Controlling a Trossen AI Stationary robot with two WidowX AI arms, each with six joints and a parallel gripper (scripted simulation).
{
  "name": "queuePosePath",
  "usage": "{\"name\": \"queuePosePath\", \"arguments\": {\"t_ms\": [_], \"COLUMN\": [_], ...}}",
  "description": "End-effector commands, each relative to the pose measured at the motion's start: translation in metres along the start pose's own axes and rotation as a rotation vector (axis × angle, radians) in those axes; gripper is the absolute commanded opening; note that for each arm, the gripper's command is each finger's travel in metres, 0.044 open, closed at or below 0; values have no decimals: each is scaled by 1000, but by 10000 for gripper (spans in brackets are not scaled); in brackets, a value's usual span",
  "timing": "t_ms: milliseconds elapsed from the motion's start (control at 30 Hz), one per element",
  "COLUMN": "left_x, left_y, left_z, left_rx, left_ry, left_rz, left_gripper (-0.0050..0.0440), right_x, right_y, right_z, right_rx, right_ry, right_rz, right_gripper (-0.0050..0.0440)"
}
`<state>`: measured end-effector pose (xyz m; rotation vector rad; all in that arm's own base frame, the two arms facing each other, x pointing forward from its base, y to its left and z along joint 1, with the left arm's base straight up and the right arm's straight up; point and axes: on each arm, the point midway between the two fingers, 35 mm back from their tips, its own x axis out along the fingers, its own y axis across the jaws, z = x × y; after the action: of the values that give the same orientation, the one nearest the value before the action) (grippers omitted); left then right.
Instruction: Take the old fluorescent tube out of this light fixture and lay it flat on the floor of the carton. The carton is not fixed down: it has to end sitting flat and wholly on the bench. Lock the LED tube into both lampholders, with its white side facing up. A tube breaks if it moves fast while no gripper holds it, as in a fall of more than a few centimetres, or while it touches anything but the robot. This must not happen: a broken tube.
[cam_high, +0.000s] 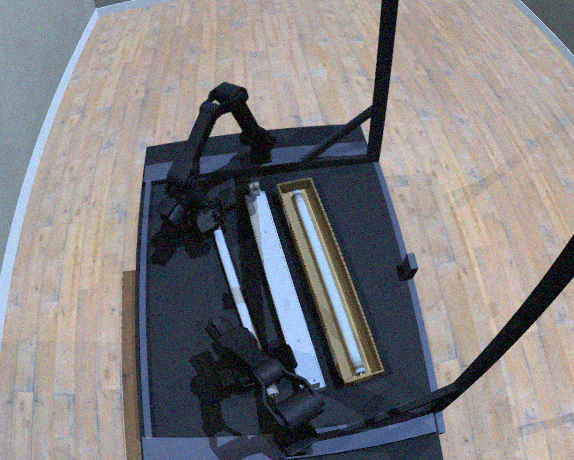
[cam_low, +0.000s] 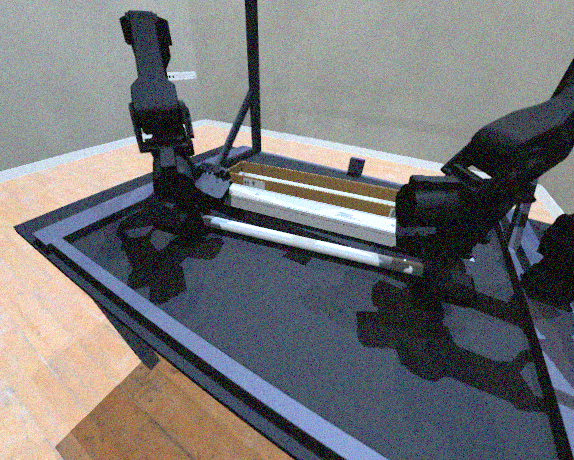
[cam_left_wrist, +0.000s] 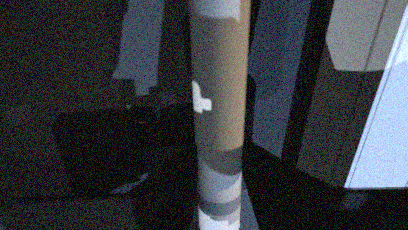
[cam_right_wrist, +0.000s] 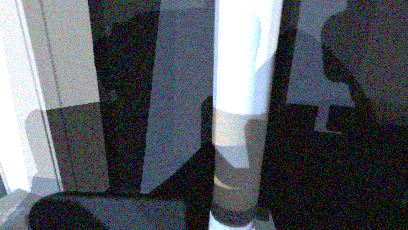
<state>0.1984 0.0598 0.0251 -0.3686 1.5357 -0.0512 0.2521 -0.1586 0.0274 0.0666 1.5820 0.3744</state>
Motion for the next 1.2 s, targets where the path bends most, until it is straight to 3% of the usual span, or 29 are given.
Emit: {"name": "queuePosePath", "arguments": {"t_ms": [0,67,200,300,467,967,1167], "left_x": [-2,-2,-2,-2,-2,-2,-2], "left_y": [1,1,1,1,1,1,1], "left_z": [5,5,5,5,5,5,5], "left_rx": [11,11,11,11,11,11,11], "left_ry": [-20,-20,-20,-20,-20,-20,-20], "left_rz": [4,4,4,4,4,4,4], "left_gripper": [77,77,77,77,77,77,77], "right_x": [-2,-2,-2,-2,-6,-36,-71], "right_y": [0,0,0,0,-3,-4,-3], "right_z": [4,4,4,4,5,5,4], "right_rx": [-7,-7,-7,-7,-9,-11,-12], "right_ry": [-13,-13,-13,-13,-17,-23,-24], "right_rz": [-6,-6,-6,-6,-5,-21,-27], "right_gripper": [75,75,170,170,230,230,230]}}
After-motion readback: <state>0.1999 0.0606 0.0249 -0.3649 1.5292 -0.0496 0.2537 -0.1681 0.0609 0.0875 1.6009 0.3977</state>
